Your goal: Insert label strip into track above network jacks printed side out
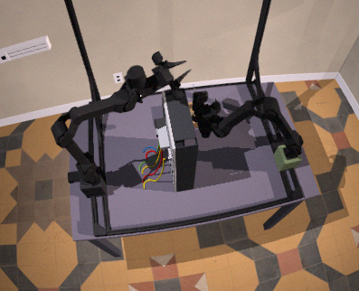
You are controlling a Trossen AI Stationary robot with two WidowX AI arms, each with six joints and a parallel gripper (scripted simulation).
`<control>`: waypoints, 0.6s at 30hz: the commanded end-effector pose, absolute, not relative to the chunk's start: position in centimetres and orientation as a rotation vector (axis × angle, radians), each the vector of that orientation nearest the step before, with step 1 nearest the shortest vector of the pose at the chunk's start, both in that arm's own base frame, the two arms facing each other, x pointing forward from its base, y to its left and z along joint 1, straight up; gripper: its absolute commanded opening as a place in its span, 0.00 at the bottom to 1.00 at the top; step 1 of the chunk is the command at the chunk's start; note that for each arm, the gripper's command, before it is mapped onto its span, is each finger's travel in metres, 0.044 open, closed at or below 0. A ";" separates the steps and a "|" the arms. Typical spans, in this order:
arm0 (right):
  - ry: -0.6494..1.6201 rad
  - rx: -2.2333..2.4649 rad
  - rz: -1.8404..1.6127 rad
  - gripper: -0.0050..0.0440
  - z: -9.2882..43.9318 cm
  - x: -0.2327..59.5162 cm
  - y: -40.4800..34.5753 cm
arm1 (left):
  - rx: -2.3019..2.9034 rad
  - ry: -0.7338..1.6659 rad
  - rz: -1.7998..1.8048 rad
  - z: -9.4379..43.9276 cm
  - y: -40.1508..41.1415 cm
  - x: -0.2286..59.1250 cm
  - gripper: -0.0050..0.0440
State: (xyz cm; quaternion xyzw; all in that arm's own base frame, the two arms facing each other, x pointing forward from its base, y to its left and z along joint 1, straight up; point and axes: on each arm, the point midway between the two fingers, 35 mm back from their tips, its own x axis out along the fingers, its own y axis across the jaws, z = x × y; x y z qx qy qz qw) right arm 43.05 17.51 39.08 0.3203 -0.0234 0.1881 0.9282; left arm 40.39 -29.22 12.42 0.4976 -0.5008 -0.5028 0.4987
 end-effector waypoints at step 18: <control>-0.031 0.953 0.405 0.43 34.1 43.8 29.0 | 1.219 -1.242 -1.195 13.7 -29.2 40.4 0.00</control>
